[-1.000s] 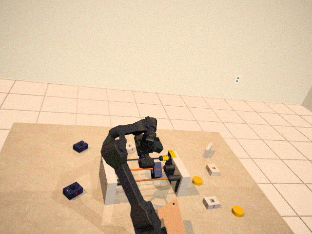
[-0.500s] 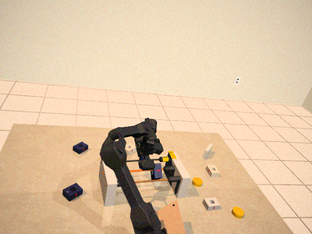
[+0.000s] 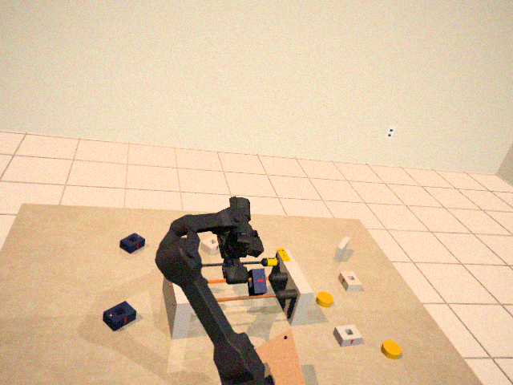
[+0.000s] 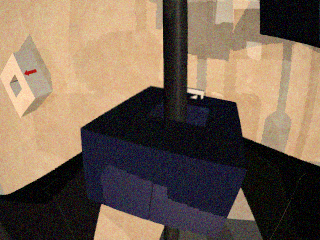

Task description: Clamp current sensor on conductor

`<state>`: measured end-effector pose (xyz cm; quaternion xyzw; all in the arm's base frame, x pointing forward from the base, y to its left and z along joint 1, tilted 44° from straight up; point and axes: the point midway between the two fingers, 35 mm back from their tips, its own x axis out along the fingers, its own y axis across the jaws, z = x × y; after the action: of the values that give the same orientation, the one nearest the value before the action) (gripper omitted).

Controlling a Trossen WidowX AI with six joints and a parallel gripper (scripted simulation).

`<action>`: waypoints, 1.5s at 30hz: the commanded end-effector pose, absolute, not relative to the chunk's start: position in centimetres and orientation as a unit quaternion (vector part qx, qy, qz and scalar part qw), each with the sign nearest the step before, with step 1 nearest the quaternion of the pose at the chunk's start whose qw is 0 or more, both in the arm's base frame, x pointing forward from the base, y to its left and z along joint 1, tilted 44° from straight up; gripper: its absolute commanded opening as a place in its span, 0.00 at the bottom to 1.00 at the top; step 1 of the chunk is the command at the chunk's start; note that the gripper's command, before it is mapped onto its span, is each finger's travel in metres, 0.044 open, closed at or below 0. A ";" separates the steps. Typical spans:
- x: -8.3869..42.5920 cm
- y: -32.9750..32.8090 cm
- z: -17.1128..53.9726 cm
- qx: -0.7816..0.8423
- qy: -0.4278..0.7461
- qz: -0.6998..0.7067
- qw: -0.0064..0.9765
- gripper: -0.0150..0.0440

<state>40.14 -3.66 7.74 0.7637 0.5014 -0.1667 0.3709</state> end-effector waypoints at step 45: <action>40.2 -3.6 7.7 0.765 0.500 -0.166 0.372 0.68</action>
<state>40.19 -3.57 7.69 0.7649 0.4994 -0.1657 0.3716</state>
